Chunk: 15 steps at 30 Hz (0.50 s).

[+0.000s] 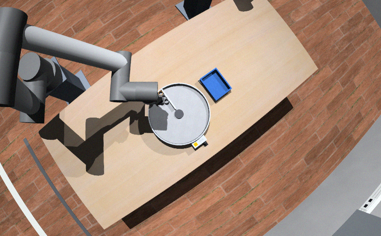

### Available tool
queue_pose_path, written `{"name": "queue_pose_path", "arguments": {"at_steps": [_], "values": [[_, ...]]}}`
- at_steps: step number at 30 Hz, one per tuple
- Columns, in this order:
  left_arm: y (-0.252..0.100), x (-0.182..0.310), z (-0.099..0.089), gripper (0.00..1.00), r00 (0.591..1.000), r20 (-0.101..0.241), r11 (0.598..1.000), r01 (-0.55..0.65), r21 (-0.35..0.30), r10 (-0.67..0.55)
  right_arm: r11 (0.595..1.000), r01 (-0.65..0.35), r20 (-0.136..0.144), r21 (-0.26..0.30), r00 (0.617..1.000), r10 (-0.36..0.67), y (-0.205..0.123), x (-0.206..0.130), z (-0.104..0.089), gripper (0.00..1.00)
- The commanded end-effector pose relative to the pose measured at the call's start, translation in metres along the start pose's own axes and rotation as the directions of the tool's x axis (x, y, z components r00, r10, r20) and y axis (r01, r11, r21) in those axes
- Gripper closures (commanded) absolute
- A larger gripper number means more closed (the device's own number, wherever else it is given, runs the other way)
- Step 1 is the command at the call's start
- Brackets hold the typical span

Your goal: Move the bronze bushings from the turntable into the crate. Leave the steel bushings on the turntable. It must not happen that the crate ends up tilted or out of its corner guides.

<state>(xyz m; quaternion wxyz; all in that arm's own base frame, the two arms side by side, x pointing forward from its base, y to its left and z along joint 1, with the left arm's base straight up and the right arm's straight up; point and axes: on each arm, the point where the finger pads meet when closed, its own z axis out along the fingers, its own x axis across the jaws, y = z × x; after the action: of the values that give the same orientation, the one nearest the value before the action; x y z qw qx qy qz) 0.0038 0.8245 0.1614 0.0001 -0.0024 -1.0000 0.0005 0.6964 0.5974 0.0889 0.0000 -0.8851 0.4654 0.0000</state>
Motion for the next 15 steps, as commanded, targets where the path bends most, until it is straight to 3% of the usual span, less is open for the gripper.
{"name": "queue_pose_path", "arguments": {"at_steps": [1,9,15], "values": [[0.0,0.0,-0.001,0.0,1.0,0.0,1.0,0.0,-0.001,0.0,1.0,0.0,0.0,0.001,1.0,0.0,-0.001,0.0,-0.003,1.0],[0.0,0.0,-0.001,0.0,1.0,0.0,1.0,0.0,-0.001,0.0,1.0,0.0,0.0,0.001,1.0,0.0,-0.001,0.0,-0.023,1.0],[0.0,0.0,-0.001,0.0,1.0,0.0,1.0,0.0,-0.001,0.0,1.0,0.0,0.0,0.001,1.0,0.0,0.0,0.0,-0.049,1.0]]}}
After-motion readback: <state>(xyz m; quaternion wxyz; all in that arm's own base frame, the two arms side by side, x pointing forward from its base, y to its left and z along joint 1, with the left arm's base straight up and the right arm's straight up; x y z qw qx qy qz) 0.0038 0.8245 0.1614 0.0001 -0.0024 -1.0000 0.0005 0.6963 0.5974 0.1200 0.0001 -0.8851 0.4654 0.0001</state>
